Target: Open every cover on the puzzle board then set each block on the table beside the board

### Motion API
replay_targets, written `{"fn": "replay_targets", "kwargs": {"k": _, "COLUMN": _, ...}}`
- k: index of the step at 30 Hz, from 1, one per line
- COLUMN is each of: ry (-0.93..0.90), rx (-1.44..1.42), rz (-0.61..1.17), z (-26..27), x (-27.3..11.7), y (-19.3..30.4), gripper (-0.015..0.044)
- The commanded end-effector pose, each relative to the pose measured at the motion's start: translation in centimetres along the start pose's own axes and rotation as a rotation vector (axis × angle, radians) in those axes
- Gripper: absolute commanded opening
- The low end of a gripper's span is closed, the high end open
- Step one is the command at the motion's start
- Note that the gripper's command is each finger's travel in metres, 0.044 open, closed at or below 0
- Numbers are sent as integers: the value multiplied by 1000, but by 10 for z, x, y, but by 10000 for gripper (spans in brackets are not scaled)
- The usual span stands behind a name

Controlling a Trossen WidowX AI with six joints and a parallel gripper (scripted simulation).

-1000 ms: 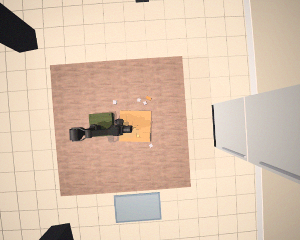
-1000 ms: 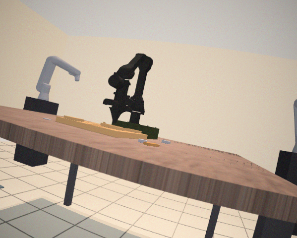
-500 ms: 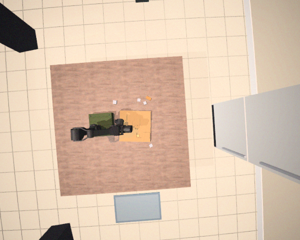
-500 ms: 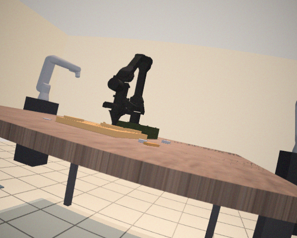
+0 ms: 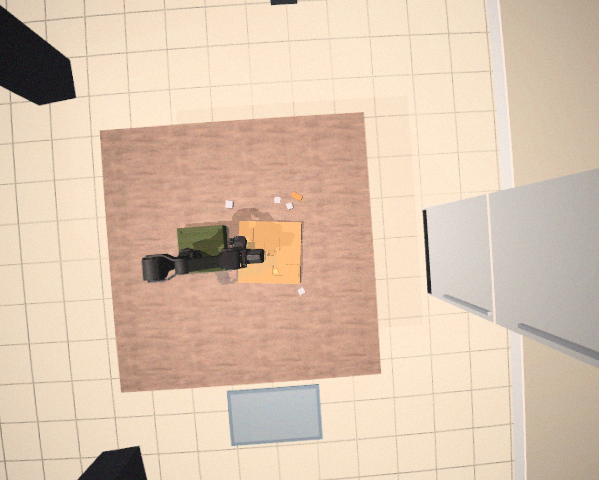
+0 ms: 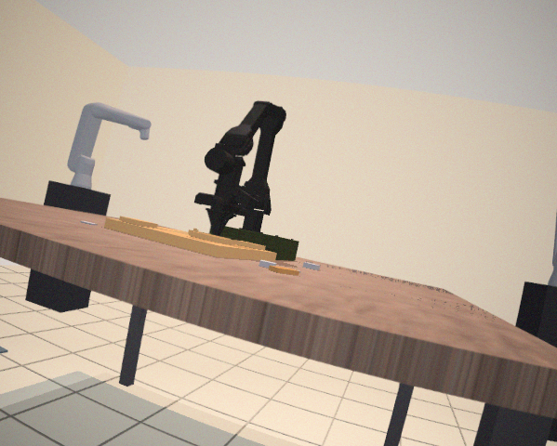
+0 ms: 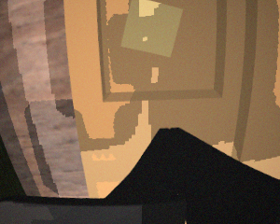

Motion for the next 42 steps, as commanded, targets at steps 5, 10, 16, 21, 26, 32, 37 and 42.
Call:
{"fn": "replay_targets", "kwargs": {"k": 5, "ry": -7, "rx": 6, "rz": -5, "z": -2, "x": 2, "y": -8, "gripper": 0}}
{"fn": "replay_targets", "kwargs": {"k": 10, "ry": -7, "rx": 6, "rz": -5, "z": -3, "x": 2, "y": -12, "gripper": 0}}
{"fn": "replay_targets", "kwargs": {"k": 16, "ry": -7, "rx": 6, "rz": -6, "z": -4, "x": 2, "y": -18, "gripper": 0}}
{"fn": "replay_targets", "kwargs": {"k": 21, "ry": -7, "rx": 6, "rz": -6, "z": -4, "x": 2, "y": -23, "gripper": 0}}
{"fn": "replay_targets", "kwargs": {"k": 26, "ry": -7, "rx": 6, "rz": -7, "z": -5, "x": 1, "y": -27, "gripper": 0}}
{"fn": "replay_targets", "kwargs": {"k": 32, "ry": -6, "rx": 6, "rz": -7, "z": -6, "x": 1, "y": -33, "gripper": 0}}
{"fn": "replay_targets", "kwargs": {"k": 37, "ry": -6, "rx": 6, "rz": -8, "z": -6, "x": 1, "y": -38, "gripper": 0}}
{"fn": "replay_targets", "kwargs": {"k": 42, "ry": -6, "rx": 6, "rz": -8, "z": -6, "x": 1, "y": -43, "gripper": 0}}
Point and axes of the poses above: the point midway between the two fingers, 35 mm back from their tips, its own x axis out along the fingers, its own z axis across the jaws, y = z × x, the point moved 4 cm from there along -x, back along the fingers, and after that the axes turned 4 degrees about -x, right-handed, at the moved point
